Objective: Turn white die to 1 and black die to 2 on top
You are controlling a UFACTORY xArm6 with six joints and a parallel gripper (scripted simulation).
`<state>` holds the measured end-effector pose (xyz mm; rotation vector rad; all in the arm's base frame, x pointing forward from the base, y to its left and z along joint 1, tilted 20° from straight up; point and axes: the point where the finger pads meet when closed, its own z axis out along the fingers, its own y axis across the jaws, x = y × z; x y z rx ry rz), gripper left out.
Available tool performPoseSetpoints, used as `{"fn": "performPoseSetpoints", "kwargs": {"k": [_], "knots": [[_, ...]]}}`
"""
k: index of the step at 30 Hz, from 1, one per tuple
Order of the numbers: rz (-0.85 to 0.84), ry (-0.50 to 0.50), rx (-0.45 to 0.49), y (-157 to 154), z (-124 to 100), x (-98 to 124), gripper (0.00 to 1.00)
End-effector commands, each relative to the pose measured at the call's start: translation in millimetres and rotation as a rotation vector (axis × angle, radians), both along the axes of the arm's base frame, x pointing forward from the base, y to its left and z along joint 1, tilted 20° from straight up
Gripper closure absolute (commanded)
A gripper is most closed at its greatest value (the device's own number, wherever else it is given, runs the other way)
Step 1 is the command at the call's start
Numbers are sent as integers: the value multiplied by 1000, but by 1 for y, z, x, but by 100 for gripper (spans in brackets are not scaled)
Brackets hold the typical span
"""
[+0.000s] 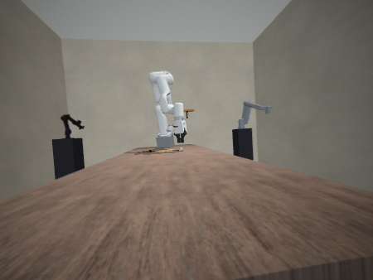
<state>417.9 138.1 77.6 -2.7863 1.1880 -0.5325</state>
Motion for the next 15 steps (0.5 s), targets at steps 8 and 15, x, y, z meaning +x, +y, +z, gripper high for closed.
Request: {"fn": "performPoseSetpoints", "kwargs": {"k": [8,15], "knots": [[0,-4,1,-1,-17,7,69],[0,-4,1,-1,-23,9,69]]}}
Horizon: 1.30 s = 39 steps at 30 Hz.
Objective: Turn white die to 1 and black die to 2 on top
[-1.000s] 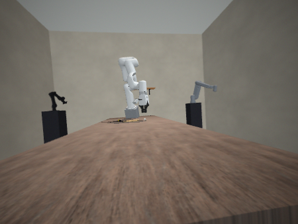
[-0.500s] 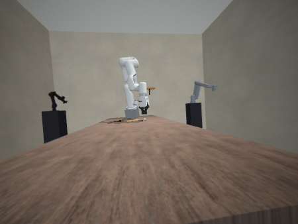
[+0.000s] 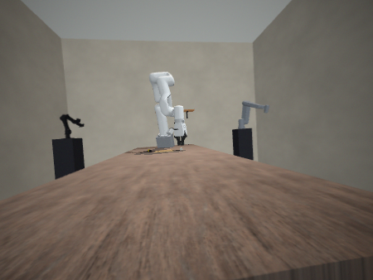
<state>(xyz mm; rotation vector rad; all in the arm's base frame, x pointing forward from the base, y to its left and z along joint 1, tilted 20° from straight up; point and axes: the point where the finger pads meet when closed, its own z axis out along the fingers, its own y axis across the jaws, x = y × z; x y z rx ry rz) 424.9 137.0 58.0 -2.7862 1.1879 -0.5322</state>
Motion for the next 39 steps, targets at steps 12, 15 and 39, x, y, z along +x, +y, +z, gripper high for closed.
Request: {"fn": "performPoseSetpoints", "kwargs": {"k": [12,15,39], "knots": [[0,-4,0,0,-11,5,69],[0,-4,0,0,-12,5,69],[0,-4,0,0,-12,6,69]]}}
